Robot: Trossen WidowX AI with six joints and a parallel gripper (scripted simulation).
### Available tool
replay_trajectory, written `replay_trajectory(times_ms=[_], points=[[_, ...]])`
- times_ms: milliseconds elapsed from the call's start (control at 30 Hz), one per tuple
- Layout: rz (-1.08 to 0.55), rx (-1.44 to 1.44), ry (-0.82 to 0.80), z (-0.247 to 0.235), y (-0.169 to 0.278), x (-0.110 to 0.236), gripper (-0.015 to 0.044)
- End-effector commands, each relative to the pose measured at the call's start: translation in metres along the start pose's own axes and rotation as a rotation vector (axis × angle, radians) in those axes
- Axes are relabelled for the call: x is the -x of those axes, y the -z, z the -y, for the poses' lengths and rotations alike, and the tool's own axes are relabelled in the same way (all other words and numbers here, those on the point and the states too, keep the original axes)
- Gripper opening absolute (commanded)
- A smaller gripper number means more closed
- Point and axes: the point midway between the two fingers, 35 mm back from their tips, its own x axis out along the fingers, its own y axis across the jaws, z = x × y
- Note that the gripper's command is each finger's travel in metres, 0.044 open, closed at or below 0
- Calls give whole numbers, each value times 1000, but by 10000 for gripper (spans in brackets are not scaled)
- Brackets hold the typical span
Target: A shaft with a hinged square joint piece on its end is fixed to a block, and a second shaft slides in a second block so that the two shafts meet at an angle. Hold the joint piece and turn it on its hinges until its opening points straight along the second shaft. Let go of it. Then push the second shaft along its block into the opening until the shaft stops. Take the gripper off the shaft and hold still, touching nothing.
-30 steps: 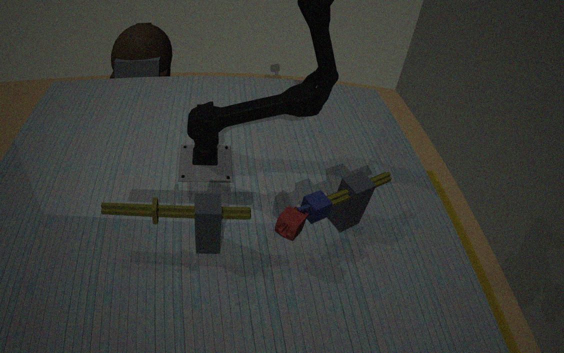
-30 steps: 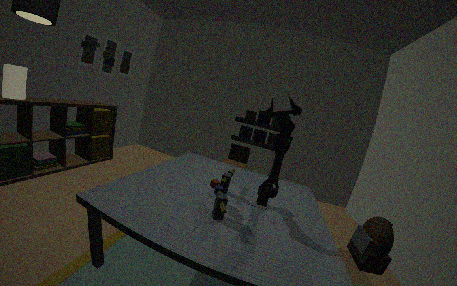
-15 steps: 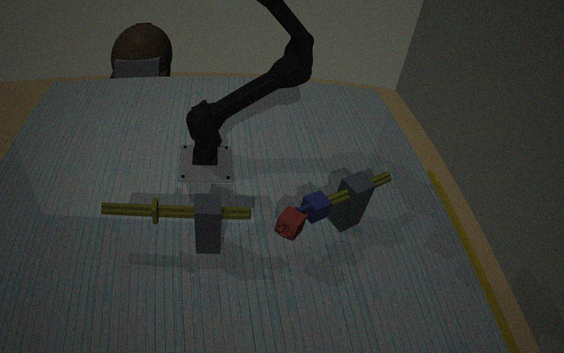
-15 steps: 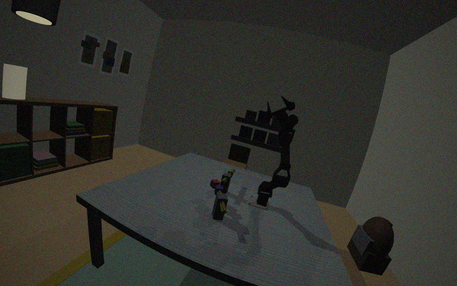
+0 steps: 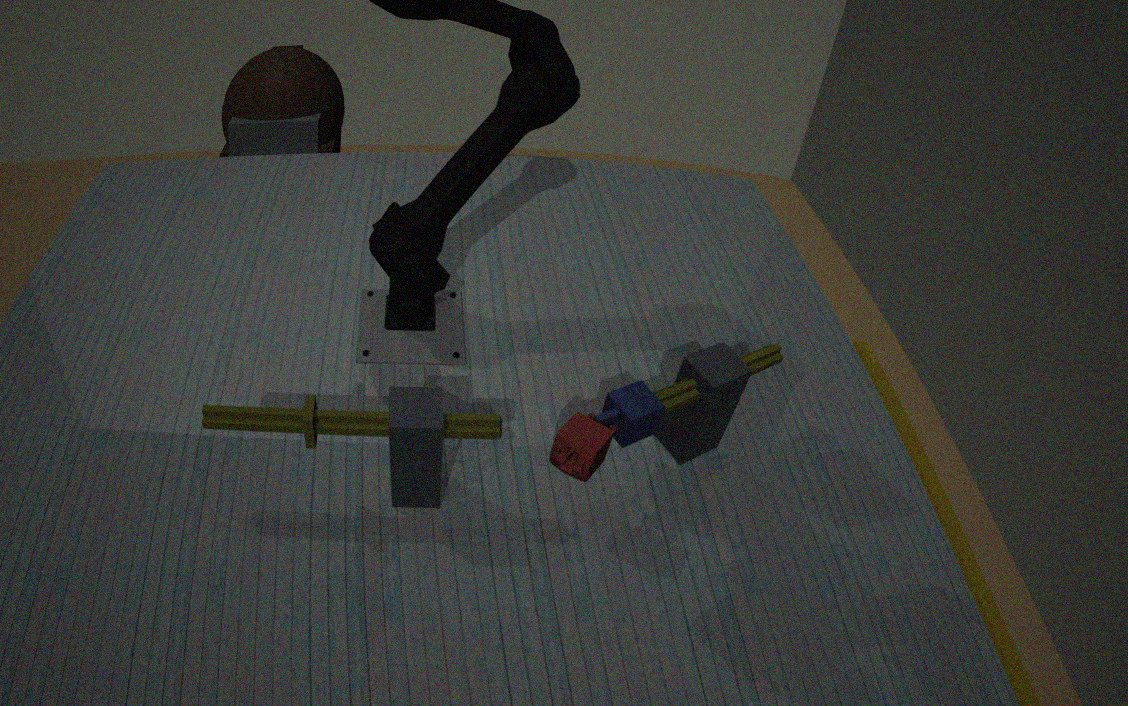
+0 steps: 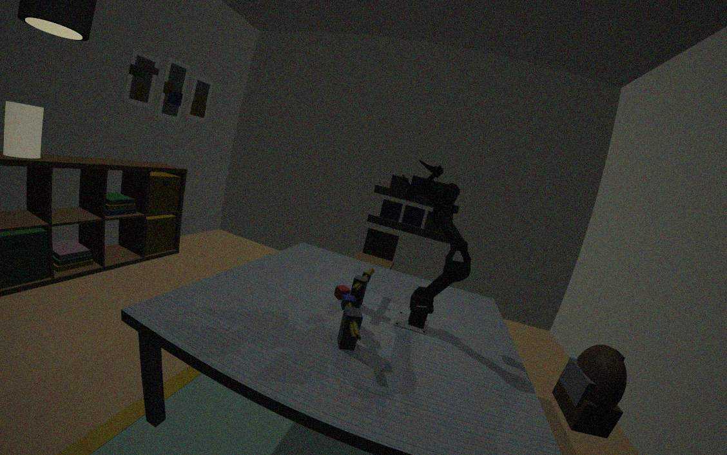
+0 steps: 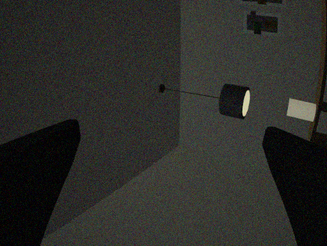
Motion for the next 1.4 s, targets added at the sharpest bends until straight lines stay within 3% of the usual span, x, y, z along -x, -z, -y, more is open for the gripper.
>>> replay_trajectory(times_ms=[0,233,733,1367], points=[[-87,21,76,39,-13,-12,440],[-202,53,140,83,-16,-23,440],[-579,153,262,224,-1,-33,440],[-1122,249,189,378,85,25,440]])
